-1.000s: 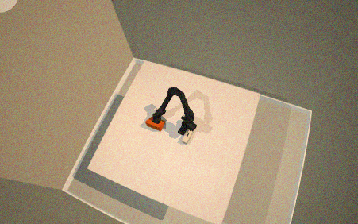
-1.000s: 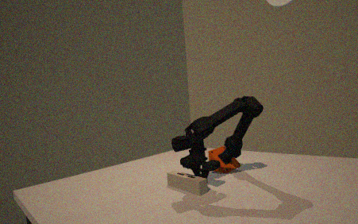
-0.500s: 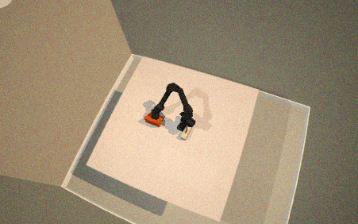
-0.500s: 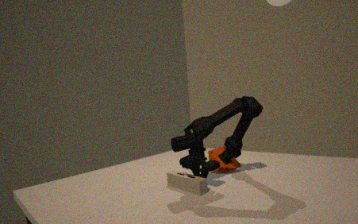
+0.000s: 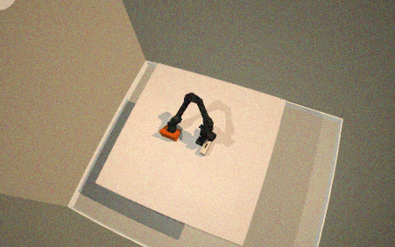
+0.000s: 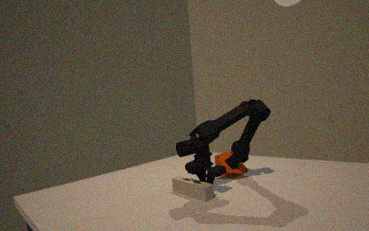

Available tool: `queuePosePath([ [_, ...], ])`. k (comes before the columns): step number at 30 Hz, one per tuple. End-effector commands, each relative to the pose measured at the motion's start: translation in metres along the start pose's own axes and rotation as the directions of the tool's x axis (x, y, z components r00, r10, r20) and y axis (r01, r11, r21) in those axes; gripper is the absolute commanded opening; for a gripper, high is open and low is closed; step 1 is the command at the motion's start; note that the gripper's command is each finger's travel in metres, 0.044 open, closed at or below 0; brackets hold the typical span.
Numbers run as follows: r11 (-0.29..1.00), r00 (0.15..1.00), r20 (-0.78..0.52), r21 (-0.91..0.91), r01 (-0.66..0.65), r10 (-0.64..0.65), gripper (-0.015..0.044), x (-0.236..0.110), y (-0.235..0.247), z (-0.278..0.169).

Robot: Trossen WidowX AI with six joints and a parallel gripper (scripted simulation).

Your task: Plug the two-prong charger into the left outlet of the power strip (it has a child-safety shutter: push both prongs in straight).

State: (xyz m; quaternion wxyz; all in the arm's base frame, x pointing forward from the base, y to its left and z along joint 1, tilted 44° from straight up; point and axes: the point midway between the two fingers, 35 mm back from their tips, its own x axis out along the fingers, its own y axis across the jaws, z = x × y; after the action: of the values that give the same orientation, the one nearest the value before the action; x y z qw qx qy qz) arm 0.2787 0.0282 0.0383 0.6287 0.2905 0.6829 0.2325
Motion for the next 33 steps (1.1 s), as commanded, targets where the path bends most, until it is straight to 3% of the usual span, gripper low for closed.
queuePosePath([
  [1, 1.0, 1.0, 0.01, -0.006, -0.001, 0.001, 0.0, -0.001, 0.001, 0.005],
  [33, 1.0, 1.0, 0.011, -0.006, -0.001, 0.001, 0.0, -0.003, 0.002, 0.018],
])
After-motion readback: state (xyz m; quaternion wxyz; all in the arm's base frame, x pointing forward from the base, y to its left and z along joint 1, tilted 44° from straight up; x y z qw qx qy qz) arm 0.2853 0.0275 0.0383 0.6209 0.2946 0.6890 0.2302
